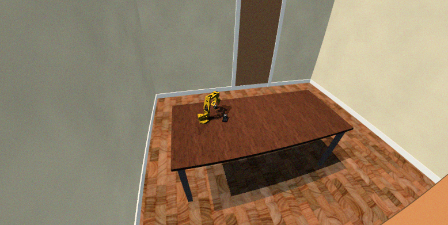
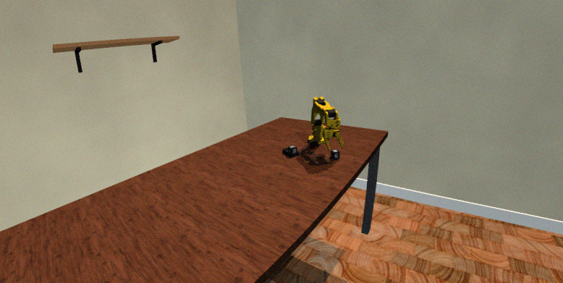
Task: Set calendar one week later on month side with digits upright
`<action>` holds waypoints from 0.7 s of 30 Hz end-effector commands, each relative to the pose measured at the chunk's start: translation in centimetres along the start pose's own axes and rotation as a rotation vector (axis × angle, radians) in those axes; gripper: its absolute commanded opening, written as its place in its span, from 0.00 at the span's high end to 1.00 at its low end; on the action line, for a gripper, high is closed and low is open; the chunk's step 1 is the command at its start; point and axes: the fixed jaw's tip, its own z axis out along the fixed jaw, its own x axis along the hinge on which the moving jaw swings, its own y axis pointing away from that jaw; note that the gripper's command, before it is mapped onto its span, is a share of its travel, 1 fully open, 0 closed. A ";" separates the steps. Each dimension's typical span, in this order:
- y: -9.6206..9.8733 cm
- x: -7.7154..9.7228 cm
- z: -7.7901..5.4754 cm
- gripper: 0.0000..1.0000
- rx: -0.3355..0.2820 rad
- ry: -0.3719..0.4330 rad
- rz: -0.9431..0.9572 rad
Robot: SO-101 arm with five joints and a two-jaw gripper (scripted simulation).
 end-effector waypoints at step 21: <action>0.2 0.4 1.9 0.65 0.004 0.037 0.002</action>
